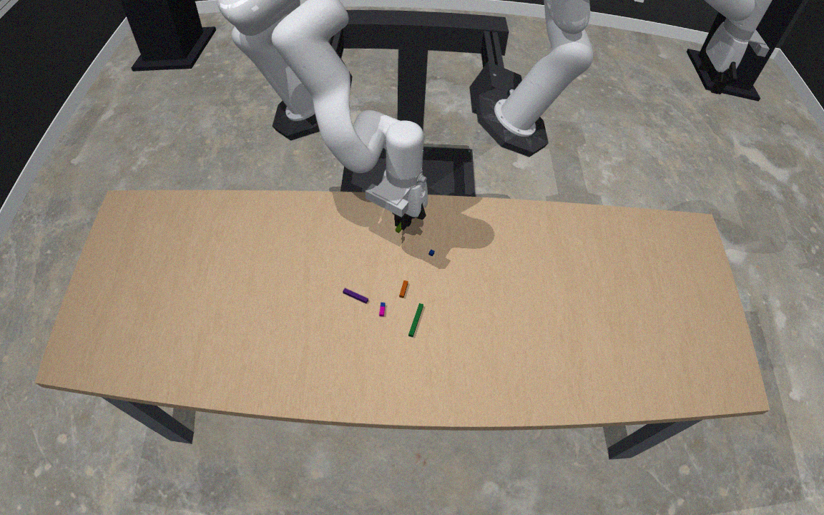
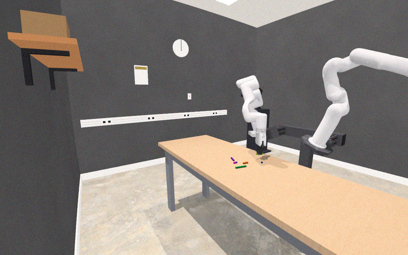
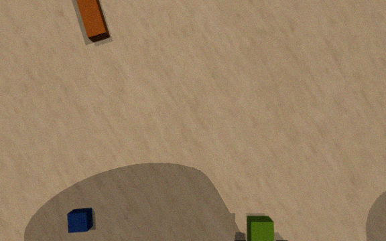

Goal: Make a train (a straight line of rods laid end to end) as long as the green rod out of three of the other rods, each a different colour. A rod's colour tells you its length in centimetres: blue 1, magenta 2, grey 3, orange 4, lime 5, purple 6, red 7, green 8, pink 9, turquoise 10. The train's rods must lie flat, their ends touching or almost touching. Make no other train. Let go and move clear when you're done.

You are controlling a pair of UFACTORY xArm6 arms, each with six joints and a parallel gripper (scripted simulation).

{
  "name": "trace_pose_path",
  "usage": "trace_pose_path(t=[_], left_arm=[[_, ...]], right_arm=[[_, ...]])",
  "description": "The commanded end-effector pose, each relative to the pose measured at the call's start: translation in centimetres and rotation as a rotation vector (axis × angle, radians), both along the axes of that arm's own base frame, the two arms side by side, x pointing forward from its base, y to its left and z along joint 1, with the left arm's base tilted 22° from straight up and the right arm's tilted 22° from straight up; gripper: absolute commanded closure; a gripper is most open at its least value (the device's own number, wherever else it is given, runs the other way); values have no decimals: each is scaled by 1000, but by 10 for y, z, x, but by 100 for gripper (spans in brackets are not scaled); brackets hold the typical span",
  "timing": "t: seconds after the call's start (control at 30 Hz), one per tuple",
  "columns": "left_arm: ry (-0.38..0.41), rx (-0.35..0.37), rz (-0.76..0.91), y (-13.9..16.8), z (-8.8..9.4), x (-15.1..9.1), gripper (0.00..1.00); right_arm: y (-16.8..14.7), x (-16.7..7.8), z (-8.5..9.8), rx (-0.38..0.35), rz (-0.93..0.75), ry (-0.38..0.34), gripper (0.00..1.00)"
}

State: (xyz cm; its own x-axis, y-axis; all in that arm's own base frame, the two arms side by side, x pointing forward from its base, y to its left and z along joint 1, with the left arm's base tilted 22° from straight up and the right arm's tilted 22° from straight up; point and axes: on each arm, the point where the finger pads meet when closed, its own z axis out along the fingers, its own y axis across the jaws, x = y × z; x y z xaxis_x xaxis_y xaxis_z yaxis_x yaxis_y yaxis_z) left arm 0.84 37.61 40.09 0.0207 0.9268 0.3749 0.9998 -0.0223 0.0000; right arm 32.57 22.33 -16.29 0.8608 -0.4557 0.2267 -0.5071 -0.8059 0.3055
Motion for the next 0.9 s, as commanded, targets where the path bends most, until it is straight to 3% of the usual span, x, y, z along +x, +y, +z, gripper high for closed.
trace_pose_path(t=[0.0,0.2,0.63,0.77,0.83,0.87], left_arm=[[0,5,0,0,2,0,0],[0,5,0,0,2,0,0],[0,5,0,0,2,0,0],[0,5,0,0,2,0,0],[0,5,0,0,2,0,0],[0,5,0,0,2,0,0]], right_arm=[[14,0,32,3,1,-2,94],[27,-1,63,3,1,-3,94],[28,-1,66,3,1,-2,94],[32,24,67,1,40,10,94],[32,24,67,1,40,10,94],[34,40,68,0,63,18,94]])
